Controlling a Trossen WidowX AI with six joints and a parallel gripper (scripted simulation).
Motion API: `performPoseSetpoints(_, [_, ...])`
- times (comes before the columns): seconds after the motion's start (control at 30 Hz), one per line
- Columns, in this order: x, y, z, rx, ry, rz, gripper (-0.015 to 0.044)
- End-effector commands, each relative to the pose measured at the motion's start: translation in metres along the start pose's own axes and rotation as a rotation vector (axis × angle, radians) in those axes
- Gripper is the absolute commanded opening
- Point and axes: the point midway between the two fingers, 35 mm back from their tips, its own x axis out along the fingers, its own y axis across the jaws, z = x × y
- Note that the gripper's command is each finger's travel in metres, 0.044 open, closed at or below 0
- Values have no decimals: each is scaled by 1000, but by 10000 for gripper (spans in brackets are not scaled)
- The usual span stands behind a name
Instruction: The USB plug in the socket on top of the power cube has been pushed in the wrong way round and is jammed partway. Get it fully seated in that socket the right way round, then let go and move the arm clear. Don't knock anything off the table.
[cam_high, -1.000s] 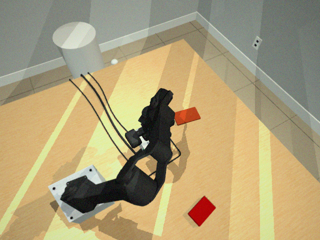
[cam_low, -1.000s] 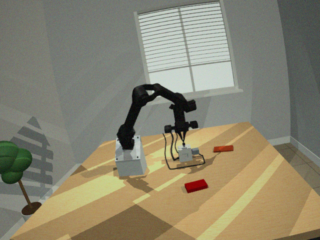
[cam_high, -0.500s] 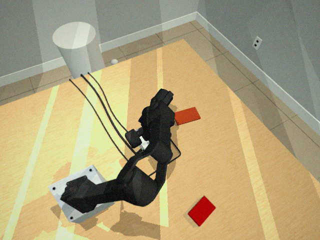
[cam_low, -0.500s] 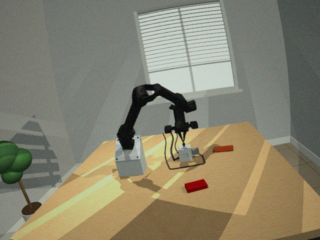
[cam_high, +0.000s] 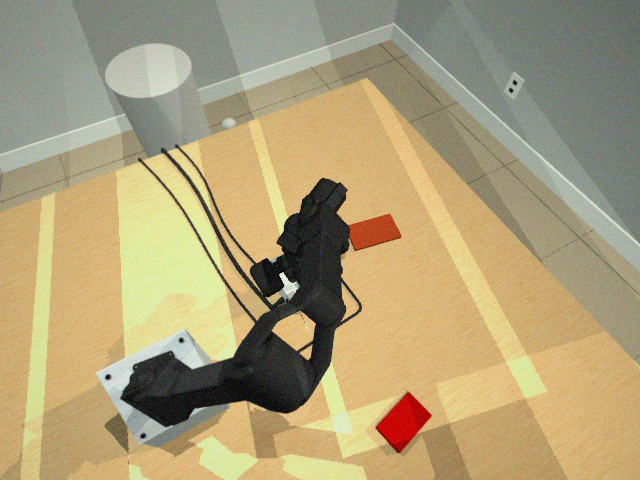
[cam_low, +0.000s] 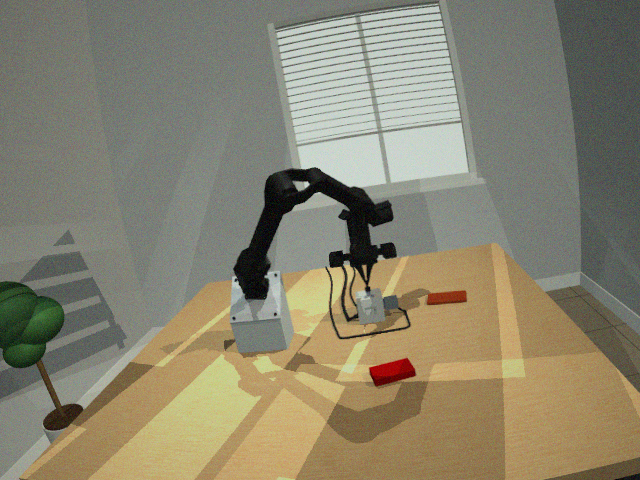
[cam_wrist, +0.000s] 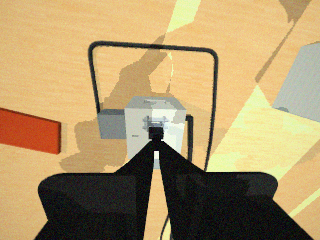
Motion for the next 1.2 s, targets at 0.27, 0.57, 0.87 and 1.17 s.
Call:
performPoseSetpoints(0.27, [2, 0, -1, -4, 4, -1, 0])
performPoseSetpoints(0.57, [3, 0, 0, -4, 4, -1, 0])
performPoseSetpoints(0.87, [4, 0, 0, -4, 4, -1, 0])
performPoseSetpoints(1.17, [5, 0, 0, -4, 4, -1, 0])
